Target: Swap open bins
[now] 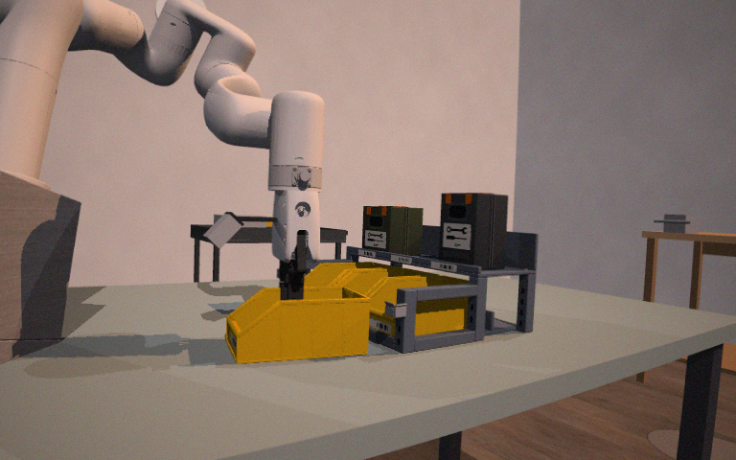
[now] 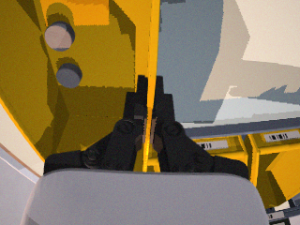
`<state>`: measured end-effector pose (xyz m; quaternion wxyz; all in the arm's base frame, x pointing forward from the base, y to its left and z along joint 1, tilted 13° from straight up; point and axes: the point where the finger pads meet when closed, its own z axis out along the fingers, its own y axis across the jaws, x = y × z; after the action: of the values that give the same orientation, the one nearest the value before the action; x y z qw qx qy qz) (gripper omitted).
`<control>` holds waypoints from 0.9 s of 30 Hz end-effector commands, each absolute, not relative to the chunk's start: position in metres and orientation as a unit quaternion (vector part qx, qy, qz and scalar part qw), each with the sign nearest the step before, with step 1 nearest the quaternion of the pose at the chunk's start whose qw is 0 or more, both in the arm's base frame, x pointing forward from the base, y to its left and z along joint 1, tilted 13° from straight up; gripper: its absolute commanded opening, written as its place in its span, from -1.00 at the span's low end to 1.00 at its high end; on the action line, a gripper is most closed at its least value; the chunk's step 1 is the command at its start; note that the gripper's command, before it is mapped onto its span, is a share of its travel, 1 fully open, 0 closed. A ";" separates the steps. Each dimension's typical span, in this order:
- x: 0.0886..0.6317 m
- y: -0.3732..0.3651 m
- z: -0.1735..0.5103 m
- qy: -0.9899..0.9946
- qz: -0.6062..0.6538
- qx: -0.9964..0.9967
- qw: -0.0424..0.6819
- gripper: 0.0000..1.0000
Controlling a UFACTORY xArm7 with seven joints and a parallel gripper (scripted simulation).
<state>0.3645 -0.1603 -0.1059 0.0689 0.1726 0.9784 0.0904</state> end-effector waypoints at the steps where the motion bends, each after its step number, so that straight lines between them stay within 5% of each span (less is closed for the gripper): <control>1: 0.365 -0.161 -0.105 0.978 0.090 0.173 0.070 -1.00; 27: 0.361 -0.165 -0.080 0.978 0.090 0.173 0.070 -1.00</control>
<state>0.3619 -0.1626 -0.0912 0.0689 0.1726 0.9784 0.0906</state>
